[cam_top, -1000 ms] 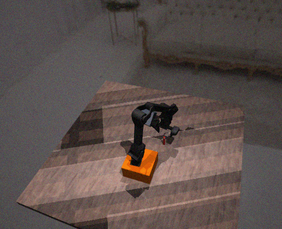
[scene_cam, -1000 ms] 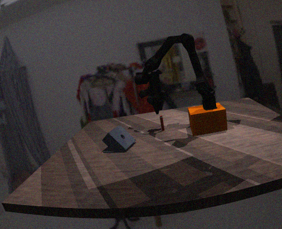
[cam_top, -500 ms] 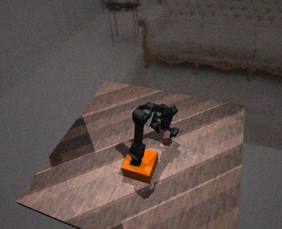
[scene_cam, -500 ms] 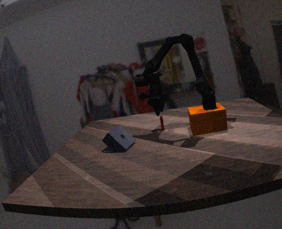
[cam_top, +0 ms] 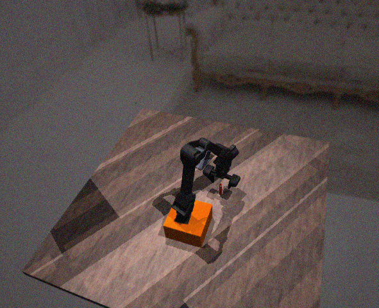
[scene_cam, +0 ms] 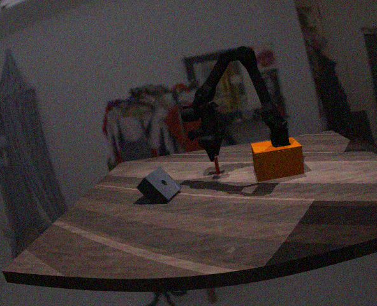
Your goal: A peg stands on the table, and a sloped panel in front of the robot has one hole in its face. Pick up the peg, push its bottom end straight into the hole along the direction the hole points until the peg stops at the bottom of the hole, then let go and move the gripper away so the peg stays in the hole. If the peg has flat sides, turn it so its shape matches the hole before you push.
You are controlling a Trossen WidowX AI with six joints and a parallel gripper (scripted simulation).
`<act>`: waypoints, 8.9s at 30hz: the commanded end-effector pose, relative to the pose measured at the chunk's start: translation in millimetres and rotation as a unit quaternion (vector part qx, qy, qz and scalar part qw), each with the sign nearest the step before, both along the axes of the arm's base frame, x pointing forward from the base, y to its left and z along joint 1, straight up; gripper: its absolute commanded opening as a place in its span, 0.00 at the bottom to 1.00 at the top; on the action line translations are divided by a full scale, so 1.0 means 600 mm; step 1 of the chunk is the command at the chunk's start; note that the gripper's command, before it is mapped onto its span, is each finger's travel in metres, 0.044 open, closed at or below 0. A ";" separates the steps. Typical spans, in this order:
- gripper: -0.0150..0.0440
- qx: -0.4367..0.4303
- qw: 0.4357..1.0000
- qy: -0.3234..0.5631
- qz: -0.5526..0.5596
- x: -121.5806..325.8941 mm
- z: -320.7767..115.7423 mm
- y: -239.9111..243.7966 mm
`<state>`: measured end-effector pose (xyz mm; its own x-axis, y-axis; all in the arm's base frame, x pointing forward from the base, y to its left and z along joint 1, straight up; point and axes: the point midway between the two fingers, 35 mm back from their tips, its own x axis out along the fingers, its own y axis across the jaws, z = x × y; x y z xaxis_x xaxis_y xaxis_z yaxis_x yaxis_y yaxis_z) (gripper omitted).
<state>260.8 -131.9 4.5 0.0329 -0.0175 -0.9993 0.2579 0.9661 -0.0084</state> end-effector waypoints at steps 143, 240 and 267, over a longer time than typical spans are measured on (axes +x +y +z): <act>0.25 -0.156 0.961 -0.082 0.214 0.092 0.068 0.128; 0.25 -0.285 0.841 -0.234 0.395 0.128 0.087 0.333; 0.25 -0.301 0.815 -0.267 0.418 0.136 0.085 0.370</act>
